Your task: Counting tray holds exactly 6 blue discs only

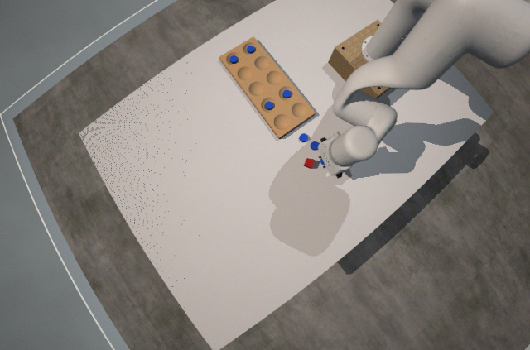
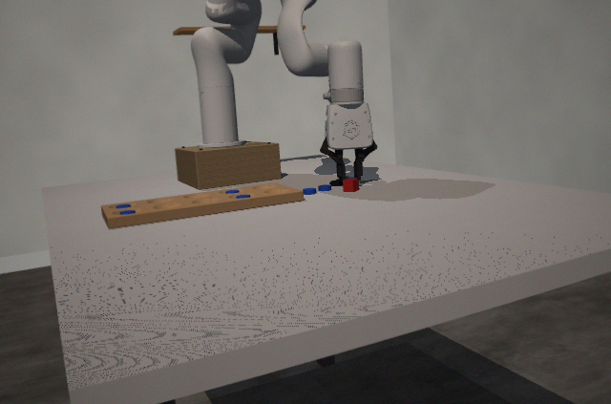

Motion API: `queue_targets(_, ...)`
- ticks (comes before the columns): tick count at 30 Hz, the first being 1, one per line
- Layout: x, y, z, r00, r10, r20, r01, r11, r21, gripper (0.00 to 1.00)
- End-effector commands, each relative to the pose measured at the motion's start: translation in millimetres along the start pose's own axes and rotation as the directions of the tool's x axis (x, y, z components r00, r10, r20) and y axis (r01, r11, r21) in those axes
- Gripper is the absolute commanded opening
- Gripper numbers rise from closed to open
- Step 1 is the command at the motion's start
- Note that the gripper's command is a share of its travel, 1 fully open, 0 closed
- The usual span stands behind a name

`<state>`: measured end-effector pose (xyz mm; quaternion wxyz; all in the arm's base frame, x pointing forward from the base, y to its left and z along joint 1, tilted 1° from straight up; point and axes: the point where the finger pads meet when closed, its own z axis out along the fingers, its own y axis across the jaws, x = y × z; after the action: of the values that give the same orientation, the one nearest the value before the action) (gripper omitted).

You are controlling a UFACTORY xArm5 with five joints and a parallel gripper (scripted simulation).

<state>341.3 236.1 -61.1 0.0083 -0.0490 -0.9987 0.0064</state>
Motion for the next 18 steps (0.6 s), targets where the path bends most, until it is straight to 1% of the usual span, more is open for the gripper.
queue_targets(1,-2.9,1.8,-38.2,1.000,0.000,0.008,0.000,1.000,-0.007,0.00)
queue_targets(2,-3.3,1.9,-50.4,1.000,0.000,0.008,0.000,1.000,-0.007,0.00)
queue_targets(5,-3.4,1.4,-78.7,1.000,0.000,0.008,0.000,1.000,-0.007,0.00)
queue_targets(7,-3.0,0.8,-88.8,1.000,0.000,0.008,0.000,1.000,-0.007,0.00)
queue_targets(13,-4.8,-1.1,-90.3,1.000,0.000,0.008,0.000,1.000,-0.007,0.00)
queue_targets(15,-16.2,-12.2,-90.7,1.000,0.000,0.008,0.000,1.000,-0.007,0.00)
queue_targets(17,-37.9,-36.2,-91.5,1.000,0.000,0.007,0.000,1.000,-0.007,0.00)
queue_targets(18,-42.9,-42.2,-91.7,1.000,0.000,0.006,0.000,1.000,-0.007,0.00)
